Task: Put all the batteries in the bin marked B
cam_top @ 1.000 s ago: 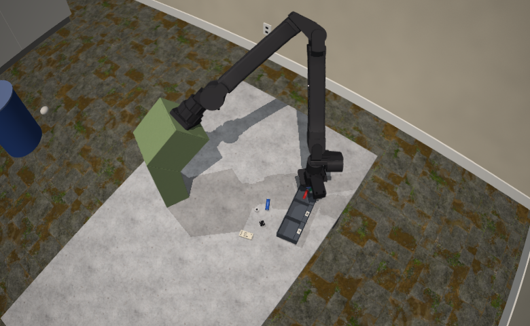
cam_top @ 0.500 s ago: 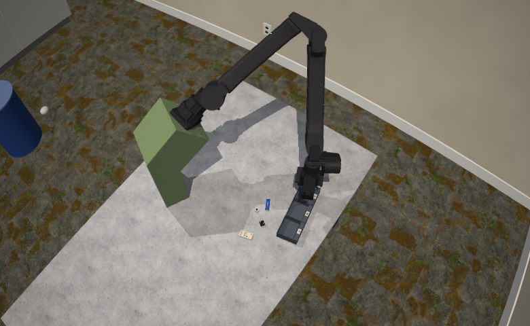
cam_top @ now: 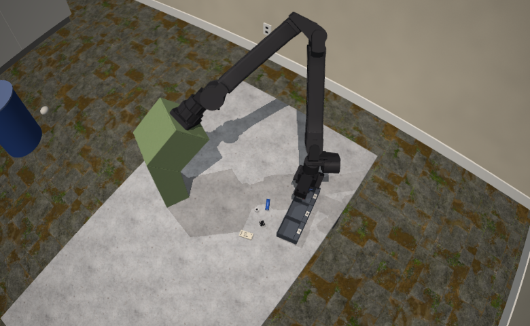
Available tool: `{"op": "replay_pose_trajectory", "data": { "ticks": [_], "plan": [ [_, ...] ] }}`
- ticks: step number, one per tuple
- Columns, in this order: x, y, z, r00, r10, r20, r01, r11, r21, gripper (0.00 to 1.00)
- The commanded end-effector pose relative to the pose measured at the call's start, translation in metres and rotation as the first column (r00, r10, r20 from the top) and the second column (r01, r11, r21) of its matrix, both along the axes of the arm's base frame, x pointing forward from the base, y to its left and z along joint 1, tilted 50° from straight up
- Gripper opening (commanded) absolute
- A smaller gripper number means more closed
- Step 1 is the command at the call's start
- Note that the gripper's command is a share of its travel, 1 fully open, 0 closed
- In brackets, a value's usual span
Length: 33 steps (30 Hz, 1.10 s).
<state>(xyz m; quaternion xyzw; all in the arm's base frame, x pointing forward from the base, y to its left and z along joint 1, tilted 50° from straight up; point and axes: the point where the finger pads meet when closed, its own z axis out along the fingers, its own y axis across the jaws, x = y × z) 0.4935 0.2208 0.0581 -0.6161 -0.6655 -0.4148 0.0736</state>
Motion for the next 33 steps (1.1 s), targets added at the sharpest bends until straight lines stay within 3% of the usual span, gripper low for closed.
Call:
{"op": "replay_pose_trajectory", "data": {
  "ticks": [1,19,21,22,33],
  "plan": [
    [-0.001,0.007,0.009,1.000,-0.007,0.004,0.007,1.000,0.014,0.09],
    [0.005,0.004,0.016,1.000,-0.010,0.009,0.010,1.000,0.012,0.09],
    [0.005,0.000,0.009,1.000,-0.015,0.001,0.015,1.000,0.008,0.09],
    [0.005,0.010,0.002,1.000,-0.007,-0.008,0.007,1.000,0.010,0.09],
    [0.012,0.022,-0.010,1.000,-0.008,-0.006,0.008,1.000,0.011,0.09]
  ]
}}
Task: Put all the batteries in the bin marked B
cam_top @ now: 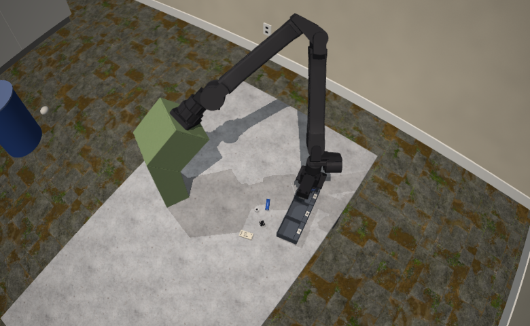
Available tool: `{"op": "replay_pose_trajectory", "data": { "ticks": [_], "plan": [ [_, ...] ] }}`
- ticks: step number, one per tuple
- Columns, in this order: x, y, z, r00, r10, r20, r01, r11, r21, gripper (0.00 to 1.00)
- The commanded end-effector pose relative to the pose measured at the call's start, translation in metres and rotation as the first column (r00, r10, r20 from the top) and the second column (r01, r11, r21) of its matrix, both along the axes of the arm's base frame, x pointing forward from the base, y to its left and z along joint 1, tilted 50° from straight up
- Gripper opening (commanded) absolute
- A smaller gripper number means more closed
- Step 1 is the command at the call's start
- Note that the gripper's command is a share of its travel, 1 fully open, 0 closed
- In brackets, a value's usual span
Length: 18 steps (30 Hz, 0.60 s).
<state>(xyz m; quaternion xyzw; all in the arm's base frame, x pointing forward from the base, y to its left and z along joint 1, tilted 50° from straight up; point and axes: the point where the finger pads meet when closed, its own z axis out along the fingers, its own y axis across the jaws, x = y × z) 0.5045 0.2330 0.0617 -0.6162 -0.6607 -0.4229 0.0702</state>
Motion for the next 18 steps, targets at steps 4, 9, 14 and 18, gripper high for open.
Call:
{"op": "replay_pose_trajectory", "data": {
  "ticks": [4,9,14,18],
  "plan": [
    [0.004,0.015,-0.019,1.000,0.003,-0.020,-0.003,1.000,0.001,0.09],
    [0.006,0.018,-0.024,1.000,0.003,-0.021,-0.003,1.000,0.001,0.09],
    [0.005,0.007,-0.030,1.000,-0.008,-0.026,0.008,1.000,-0.003,0.09],
    [0.004,0.001,-0.033,1.000,-0.013,-0.028,0.013,1.000,-0.006,0.09]
  ]
}}
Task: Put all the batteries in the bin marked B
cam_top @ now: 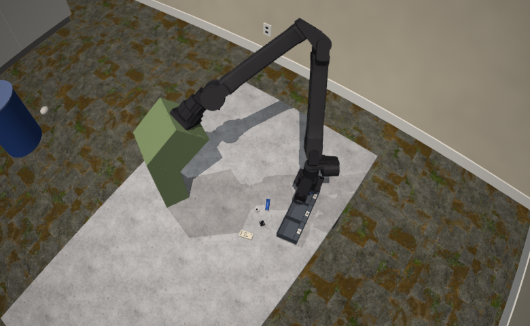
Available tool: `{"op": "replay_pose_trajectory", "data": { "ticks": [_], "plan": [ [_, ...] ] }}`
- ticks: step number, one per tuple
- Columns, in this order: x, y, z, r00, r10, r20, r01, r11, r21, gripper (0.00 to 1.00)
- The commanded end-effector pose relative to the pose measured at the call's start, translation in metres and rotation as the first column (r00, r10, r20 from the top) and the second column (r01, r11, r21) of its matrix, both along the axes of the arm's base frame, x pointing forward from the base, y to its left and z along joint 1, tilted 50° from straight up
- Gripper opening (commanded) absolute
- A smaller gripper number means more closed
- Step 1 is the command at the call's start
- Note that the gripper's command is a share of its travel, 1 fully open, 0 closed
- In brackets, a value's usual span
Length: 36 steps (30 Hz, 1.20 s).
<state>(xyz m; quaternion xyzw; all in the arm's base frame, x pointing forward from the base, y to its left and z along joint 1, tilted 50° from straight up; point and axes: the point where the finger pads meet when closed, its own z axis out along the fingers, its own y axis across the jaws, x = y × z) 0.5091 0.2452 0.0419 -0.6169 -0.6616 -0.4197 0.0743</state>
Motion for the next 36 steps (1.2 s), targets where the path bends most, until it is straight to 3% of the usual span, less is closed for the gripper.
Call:
{"op": "replay_pose_trajectory", "data": {
  "ticks": [1,36],
  "plan": [
    [0.000,-0.012,-0.014,1.000,-0.019,-0.018,0.018,1.000,-0.007,0.09],
    [-0.003,0.004,-0.013,1.000,0.001,-0.020,-0.001,1.000,-0.003,0.09]
  ]
}}
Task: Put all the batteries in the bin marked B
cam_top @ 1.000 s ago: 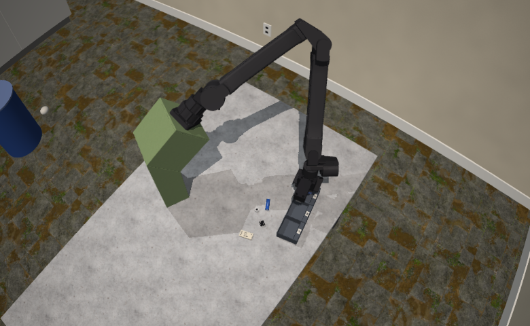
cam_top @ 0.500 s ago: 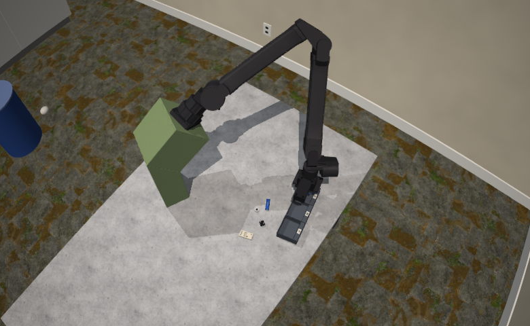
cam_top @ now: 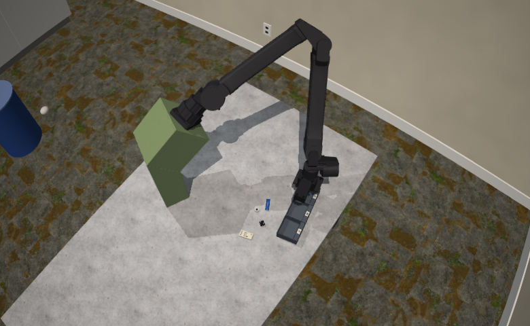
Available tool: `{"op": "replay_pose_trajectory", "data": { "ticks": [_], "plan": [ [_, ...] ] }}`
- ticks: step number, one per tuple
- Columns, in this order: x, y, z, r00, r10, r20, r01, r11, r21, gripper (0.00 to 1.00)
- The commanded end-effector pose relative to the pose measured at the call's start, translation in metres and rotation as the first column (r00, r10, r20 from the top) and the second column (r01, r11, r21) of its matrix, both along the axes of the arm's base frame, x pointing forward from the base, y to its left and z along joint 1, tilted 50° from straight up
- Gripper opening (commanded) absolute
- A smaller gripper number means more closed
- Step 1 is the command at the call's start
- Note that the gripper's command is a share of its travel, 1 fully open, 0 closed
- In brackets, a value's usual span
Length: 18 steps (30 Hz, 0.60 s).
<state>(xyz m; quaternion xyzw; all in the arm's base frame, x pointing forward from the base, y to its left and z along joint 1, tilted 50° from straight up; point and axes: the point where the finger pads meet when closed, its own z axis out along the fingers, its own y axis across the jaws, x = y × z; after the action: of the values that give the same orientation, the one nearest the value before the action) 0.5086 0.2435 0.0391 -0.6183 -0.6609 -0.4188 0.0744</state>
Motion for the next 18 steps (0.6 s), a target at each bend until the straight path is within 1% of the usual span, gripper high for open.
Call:
{"op": "replay_pose_trajectory", "data": {
  "ticks": [1,6,7,18],
  "plan": [
    [-0.0029,0.0062,-0.0102,1.000,0.004,-0.016,-0.004,1.000,-0.002,0.09],
    [-0.0036,0.0062,-0.0108,1.000,0.004,-0.016,-0.004,1.000,-0.002,0.09],
    [-0.0042,0.0057,-0.0115,1.000,0.004,-0.020,-0.004,1.000,-0.003,0.28],
    [-0.0057,0.0058,-0.0130,1.000,0.004,-0.019,-0.004,1.000,-0.003,0.28]
  ]
}}
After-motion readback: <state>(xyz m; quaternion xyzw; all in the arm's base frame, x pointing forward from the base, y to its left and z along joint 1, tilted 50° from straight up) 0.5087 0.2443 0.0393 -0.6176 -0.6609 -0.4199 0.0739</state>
